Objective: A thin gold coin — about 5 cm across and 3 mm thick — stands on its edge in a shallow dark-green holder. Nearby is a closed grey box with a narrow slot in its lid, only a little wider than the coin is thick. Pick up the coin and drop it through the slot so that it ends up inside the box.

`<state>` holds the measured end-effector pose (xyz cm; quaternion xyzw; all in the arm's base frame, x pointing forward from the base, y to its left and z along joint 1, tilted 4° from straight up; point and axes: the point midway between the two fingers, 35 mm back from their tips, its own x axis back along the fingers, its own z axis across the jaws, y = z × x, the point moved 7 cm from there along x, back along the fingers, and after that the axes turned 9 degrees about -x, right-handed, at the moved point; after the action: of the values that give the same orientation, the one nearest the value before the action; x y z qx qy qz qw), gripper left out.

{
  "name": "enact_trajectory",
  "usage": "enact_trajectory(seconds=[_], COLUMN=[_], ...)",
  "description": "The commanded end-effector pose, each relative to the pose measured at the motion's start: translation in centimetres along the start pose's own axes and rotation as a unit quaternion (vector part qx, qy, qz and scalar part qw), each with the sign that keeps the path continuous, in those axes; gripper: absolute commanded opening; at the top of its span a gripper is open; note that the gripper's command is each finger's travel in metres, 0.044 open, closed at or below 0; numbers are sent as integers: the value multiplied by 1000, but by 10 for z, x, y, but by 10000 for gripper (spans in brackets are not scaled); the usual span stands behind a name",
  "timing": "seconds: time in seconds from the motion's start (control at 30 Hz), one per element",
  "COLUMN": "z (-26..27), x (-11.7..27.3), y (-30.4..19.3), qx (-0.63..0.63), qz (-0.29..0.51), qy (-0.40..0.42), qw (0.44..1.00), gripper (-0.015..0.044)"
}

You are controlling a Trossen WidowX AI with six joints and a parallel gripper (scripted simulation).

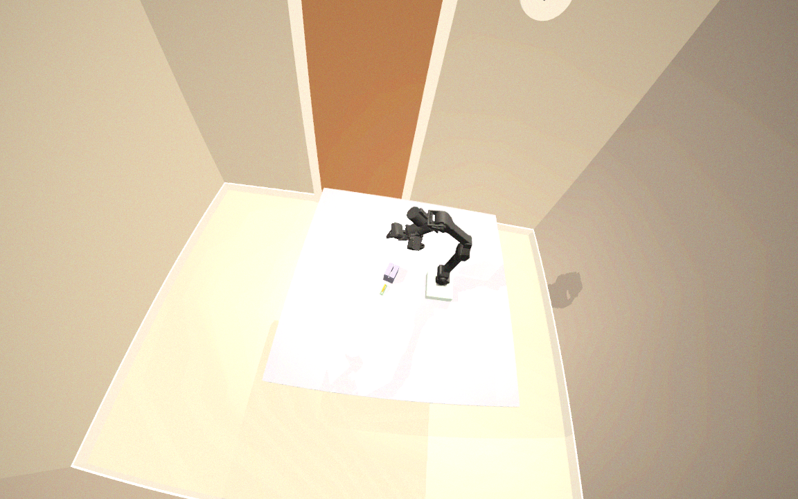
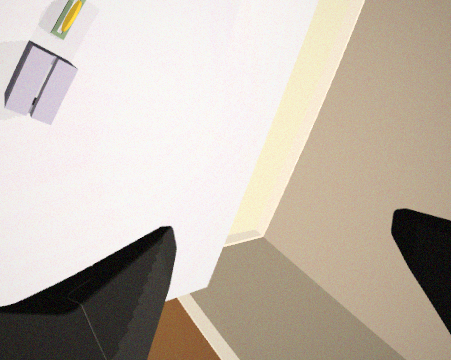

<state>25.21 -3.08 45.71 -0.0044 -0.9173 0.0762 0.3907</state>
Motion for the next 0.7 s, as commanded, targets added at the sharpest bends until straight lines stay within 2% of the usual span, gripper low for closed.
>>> enact_trajectory(seconds=[0.0, 0.27, 0.53, 0.67], z=[0, 27, 97, 125], x=[-3, -127, -231, -253], y=[1, 36, 86, 100], qx=[-4, -160, -298, -331], qz=[-2, -43, -8, 17], qy=[3, 158, 324, 368], qw=[1000, 974, 898, 869], gripper=[374, 164, 161, 161])
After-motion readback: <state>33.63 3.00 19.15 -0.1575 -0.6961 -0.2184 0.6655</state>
